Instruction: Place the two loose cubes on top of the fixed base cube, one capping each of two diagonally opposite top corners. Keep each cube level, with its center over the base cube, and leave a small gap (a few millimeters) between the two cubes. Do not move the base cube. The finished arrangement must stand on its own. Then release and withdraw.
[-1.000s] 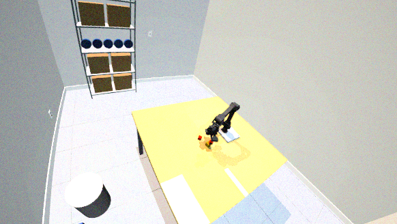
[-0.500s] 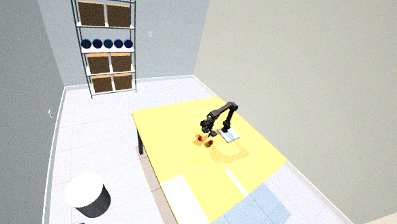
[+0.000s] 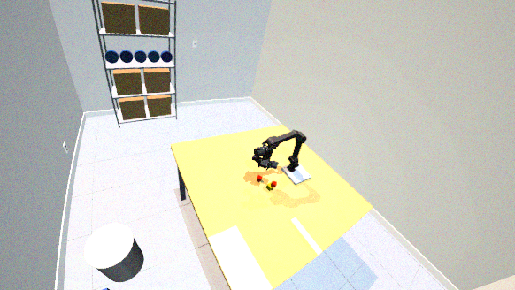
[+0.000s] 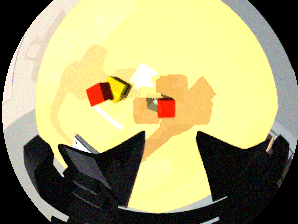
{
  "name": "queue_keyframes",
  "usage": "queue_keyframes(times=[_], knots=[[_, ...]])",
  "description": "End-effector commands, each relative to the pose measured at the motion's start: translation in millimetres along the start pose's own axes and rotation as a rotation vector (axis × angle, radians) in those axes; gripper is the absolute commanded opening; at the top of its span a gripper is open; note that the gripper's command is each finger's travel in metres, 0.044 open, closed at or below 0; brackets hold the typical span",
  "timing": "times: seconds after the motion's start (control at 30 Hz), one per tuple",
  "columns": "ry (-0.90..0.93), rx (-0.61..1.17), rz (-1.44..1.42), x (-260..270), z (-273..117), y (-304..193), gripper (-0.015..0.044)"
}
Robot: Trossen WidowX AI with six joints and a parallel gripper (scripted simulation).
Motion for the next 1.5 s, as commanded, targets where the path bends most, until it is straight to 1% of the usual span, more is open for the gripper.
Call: queue_keyframes(times=[0.0, 0.1, 0.3, 0.37, 1.47], knots=[[0.002, -0.005, -0.034, -1.4, -1.2, 0.3, 0.0265], [0.002, -0.005, -0.034, -1.8, 3.8, 0.6, 0.0265], [0.002, -0.005, -0.034, -2.1, 50.0, 1.0, 0.0265], [0.002, -0.005, -0.034, -1.3, 59.8, 0.6, 0.0265], [0.002, -0.005, -0.034, -0.9, 108.7, 0.6, 0.0265]])
Point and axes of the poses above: the point midway between the two fingers, 35 mm back from their tips, its own z axis out along the fingers, its own x axis across the jaws, y = z × x, the point moved 10 cm from there along -z, back along the fingers, and after that the axes turned 14 degrees about -z, right-handed, at the moved point
